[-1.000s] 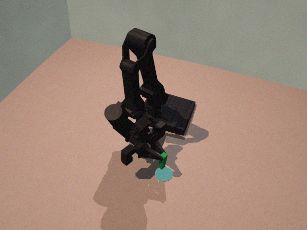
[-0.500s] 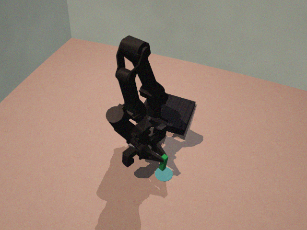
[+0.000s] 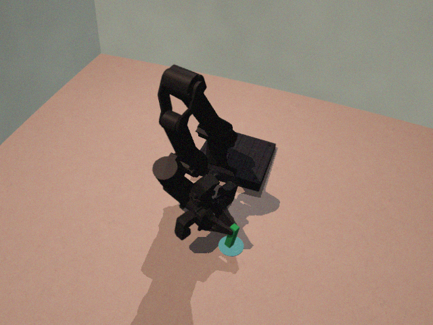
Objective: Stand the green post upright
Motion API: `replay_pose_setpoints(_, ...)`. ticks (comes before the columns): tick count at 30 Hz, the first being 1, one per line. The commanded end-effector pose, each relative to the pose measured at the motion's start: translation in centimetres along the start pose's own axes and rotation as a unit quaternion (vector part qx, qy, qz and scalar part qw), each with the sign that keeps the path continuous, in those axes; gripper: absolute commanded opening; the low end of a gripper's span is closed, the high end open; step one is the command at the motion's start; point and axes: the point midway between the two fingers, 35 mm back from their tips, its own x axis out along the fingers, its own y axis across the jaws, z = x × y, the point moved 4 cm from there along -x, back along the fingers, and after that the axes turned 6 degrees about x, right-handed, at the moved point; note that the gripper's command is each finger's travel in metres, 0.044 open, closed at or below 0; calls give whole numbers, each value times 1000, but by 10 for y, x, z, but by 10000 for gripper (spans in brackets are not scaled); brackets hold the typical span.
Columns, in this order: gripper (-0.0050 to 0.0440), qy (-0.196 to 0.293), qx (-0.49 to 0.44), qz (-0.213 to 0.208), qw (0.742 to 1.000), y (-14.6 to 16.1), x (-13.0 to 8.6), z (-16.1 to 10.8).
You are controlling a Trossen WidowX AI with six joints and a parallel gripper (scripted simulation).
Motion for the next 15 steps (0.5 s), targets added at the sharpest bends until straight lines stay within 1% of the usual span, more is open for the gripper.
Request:
replay_pose_setpoints(1, 22, 2, -16, 1, 1000, -1, 3, -4)
replay_pose_setpoints(13, 22, 2, -17, 1, 1000, -1, 3, -4)
replay_pose_setpoints(15, 70, 2, -17, 1, 1000, -1, 3, -4)
